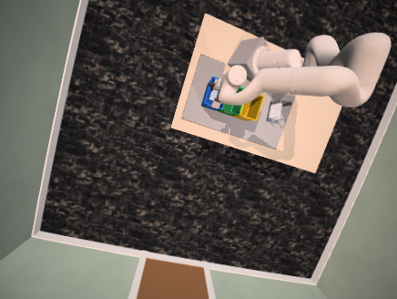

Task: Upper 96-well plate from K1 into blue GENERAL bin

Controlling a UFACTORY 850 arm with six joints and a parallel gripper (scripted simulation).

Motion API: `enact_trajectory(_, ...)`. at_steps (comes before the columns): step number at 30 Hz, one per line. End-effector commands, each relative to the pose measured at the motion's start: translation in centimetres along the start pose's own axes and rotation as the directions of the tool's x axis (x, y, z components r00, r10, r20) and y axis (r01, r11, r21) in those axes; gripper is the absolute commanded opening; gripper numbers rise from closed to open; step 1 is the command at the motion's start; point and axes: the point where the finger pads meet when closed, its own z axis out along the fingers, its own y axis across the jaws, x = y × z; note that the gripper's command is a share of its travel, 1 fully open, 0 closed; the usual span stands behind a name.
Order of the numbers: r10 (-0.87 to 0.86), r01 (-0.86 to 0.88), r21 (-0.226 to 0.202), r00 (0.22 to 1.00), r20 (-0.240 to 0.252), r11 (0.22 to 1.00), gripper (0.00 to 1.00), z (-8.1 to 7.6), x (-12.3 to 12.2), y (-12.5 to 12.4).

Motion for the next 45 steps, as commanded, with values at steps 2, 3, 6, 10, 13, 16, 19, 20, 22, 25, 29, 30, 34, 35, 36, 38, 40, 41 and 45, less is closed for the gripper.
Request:
enact_trajectory(2,-0.001,0.001,-0.001,1.000,-0.001,1.000,0.00,-0.1,0.1,0.3)
enact_trajectory(3,-0.001,0.001,-0.001,1.000,-0.001,1.000,0.00,-0.1,0.1,0.3)
enact_trajectory(6,-0.001,0.001,-0.001,1.000,-0.001,1.000,0.00,-0.1,0.1,0.2)
enact_trajectory(10,-0.001,0.001,-0.001,1.000,-0.001,1.000,0.00,-0.1,0.1,0.2)
enact_trajectory(13,-0.001,0.001,-0.001,1.000,-0.001,1.000,0.00,-0.1,0.1,0.2)
enact_trajectory(16,-0.001,0.001,-0.001,1.000,-0.001,1.000,0.00,-0.1,0.1,0.2)
enact_trajectory(19,-0.001,0.001,-0.001,1.000,-0.001,1.000,0.00,-0.1,0.1,0.1)
enact_trajectory(20,-0.001,0.001,-0.001,1.000,-0.001,1.000,0.00,-0.1,0.1,0.1)
enact_trajectory(22,-0.001,0.001,-0.001,1.000,-0.001,1.000,0.00,-0.1,0.1,0.1)
enact_trajectory(25,-0.001,0.001,-0.001,1.000,-0.001,1.000,0.00,-0.1,0.1,0.1)
enact_trajectory(29,-0.001,0.001,-0.001,1.000,-0.001,1.000,0.00,-0.1,0.1,0.1)
enact_trajectory(30,-0.001,0.001,-0.001,1.000,-0.001,1.000,0.00,-0.1,0.1,0.1)
enact_trajectory(34,-0.001,0.001,-0.001,1.000,-0.001,1.000,0.00,-0.1,0.1,0.1)
enact_trajectory(35,-0.001,0.001,-0.001,1.000,-0.001,1.000,0.00,-0.1,0.1,0.1)
enact_trajectory(36,-0.001,0.001,-0.001,1.000,-0.001,1.000,0.00,0.1,0.1,0.1)
enact_trajectory(38,-0.001,0.001,-0.001,1.000,-0.001,1.000,0.00,0.4,0.1,0.1)
enact_trajectory(40,-0.001,0.001,-0.001,1.000,-0.001,1.000,0.00,0.8,0.1,0.1)
enact_trajectory(41,-0.001,0.001,-0.001,1.000,-0.001,1.000,0.00,0.9,0.1,0.1)
enact_trajectory(45,-0.001,0.001,-0.001,1.000,-0.001,1.000,0.00,1.6,0.1,0.1)
